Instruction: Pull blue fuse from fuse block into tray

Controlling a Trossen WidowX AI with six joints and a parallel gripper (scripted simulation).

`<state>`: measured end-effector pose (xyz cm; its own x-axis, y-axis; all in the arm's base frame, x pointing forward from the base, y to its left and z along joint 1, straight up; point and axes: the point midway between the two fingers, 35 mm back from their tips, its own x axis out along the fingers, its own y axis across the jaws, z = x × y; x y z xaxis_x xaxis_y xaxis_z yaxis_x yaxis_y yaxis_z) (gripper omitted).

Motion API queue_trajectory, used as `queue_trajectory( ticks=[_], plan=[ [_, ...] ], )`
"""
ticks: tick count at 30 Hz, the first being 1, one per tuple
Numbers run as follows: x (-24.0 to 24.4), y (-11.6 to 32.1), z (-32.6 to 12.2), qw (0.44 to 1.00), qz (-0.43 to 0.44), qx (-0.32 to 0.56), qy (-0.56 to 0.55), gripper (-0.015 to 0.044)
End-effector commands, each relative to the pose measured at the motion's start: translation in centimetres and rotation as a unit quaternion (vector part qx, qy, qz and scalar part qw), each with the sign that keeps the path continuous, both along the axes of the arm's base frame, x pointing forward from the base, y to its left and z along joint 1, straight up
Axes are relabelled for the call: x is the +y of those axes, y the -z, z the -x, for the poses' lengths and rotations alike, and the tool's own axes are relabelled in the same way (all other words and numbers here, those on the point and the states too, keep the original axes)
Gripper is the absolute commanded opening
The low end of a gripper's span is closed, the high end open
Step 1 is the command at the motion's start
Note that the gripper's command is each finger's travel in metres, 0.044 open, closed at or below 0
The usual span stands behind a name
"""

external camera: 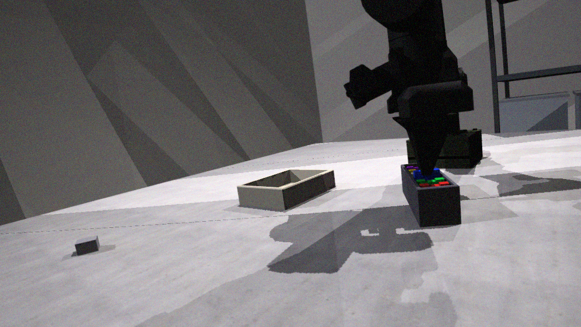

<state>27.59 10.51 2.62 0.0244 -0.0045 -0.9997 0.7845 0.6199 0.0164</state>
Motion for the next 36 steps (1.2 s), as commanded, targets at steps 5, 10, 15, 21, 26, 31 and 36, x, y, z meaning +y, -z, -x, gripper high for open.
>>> queue_trajectory(
  ticks=[5, 10, 15, 21, 26, 31, 36],
  plan=[
    [0.1, -0.5, -0.1, 1.000, -0.001, -0.002, -0.001, 0.0000],
    [0.1, -0.8, -0.1, 1.000, -0.002, -0.002, -0.001, 0.0000],
    [0.1, -1.0, -0.1, 1.000, -0.002, -0.001, -0.001, 0.0000],
    [0.1, -1.3, -0.1, 1.000, -0.002, -0.001, -0.001, 0.0000],
    [0.1, -1.6, -0.1, 1.000, -0.002, -0.001, -0.001, 0.0000],
    [0.1, -1.8, -0.1, 1.000, -0.002, -0.001, -0.001, 0.0000],
    [0.1, -2.1, -0.1, 1.000, -0.002, -0.001, -0.001, 0.0000]
  ],
)
